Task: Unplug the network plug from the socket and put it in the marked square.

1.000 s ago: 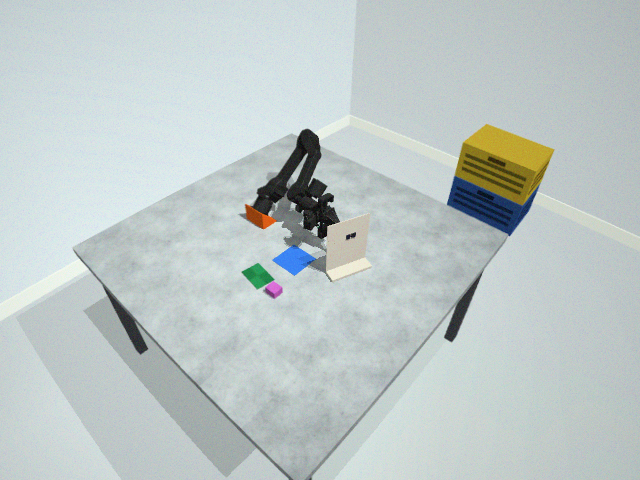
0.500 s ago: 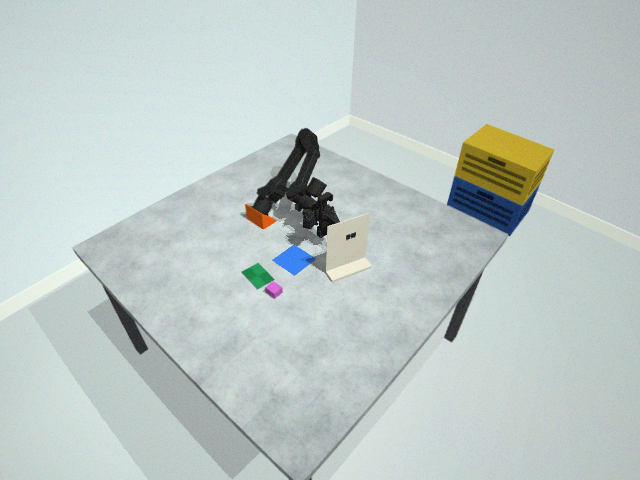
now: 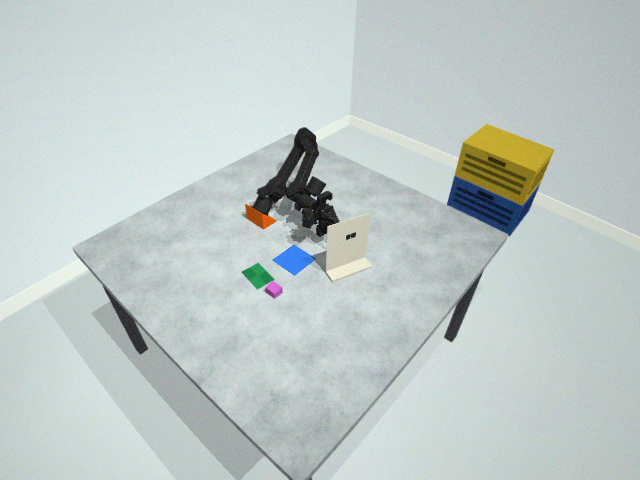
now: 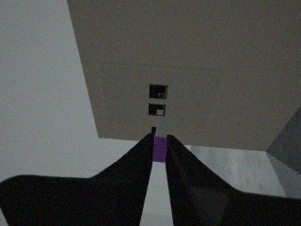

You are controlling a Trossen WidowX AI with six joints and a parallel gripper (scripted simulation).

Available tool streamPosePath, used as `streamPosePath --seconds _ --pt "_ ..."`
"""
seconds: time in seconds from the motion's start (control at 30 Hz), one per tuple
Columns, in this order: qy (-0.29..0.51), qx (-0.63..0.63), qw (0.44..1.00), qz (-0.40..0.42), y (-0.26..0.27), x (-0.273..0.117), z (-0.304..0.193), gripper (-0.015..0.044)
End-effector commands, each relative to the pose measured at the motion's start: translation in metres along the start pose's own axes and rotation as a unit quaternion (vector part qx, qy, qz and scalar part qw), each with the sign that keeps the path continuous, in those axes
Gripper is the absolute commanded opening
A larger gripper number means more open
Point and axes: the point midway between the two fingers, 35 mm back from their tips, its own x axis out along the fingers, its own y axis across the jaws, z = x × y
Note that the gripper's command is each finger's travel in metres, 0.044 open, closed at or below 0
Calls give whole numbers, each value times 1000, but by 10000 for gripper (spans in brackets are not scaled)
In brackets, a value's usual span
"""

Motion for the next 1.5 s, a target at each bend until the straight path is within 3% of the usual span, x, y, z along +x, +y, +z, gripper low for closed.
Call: streamPosePath --seconds 0.0,0.83,1.47 --pt "-2 0 1000 1 0 -2 0 0" --pt "0 0 1000 0 0 -9 -4 0" --pt "-2 -1 1000 0 36 -19 -4 0"
